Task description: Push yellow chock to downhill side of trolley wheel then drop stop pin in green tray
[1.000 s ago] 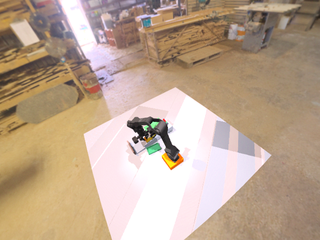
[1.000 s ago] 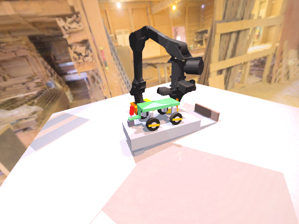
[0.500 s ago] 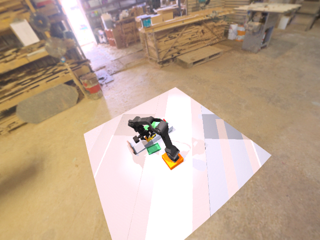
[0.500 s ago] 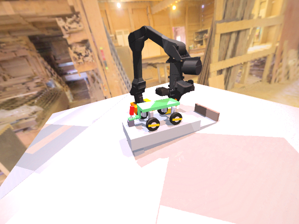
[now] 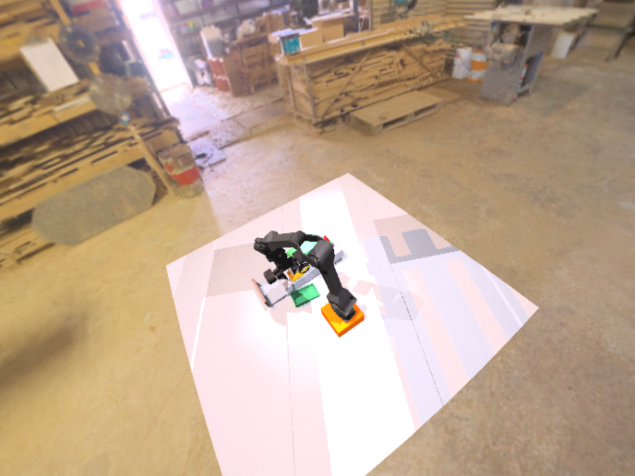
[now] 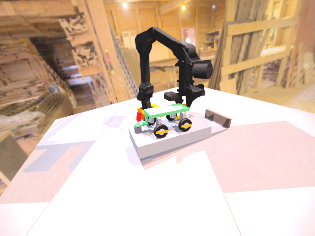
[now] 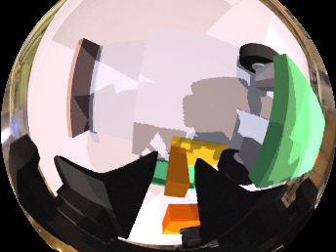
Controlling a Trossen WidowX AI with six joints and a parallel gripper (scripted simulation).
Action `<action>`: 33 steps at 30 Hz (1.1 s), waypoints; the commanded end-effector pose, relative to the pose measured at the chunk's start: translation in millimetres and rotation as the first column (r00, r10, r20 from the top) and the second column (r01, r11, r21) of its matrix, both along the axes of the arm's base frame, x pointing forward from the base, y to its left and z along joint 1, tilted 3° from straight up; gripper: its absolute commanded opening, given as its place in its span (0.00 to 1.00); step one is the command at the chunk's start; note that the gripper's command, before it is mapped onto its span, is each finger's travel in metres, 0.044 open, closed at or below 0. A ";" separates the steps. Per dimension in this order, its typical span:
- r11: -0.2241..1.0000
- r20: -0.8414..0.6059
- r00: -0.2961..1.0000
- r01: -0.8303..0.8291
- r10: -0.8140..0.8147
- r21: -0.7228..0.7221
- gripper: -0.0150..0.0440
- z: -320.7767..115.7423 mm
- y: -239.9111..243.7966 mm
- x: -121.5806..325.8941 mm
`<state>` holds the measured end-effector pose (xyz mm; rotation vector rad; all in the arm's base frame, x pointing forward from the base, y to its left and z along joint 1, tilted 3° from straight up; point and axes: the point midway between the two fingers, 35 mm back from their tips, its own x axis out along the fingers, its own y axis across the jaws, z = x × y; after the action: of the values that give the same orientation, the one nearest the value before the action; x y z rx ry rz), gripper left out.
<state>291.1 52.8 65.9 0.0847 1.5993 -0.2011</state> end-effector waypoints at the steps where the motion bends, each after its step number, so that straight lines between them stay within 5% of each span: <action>1: 1.000 0.000 1.000 0.002 -0.002 -0.002 0.58 3.1 0.0 0.3; 19: 1.000 0.003 1.000 0.001 -0.001 -0.007 0.58 59.4 4.6 2.5; 23: 1.000 -0.004 1.000 -0.004 0.004 -0.002 0.75 50.8 5.1 1.8; 27: 0.998 0.127 0.990 0.056 -0.055 -0.007 0.58 65.7 0.9 24.2; 33: 0.991 0.130 0.982 -0.136 0.137 -0.020 0.58 71.8 -14.0 31.0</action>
<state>317.7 46.8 131.9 0.0368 1.4878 -0.1403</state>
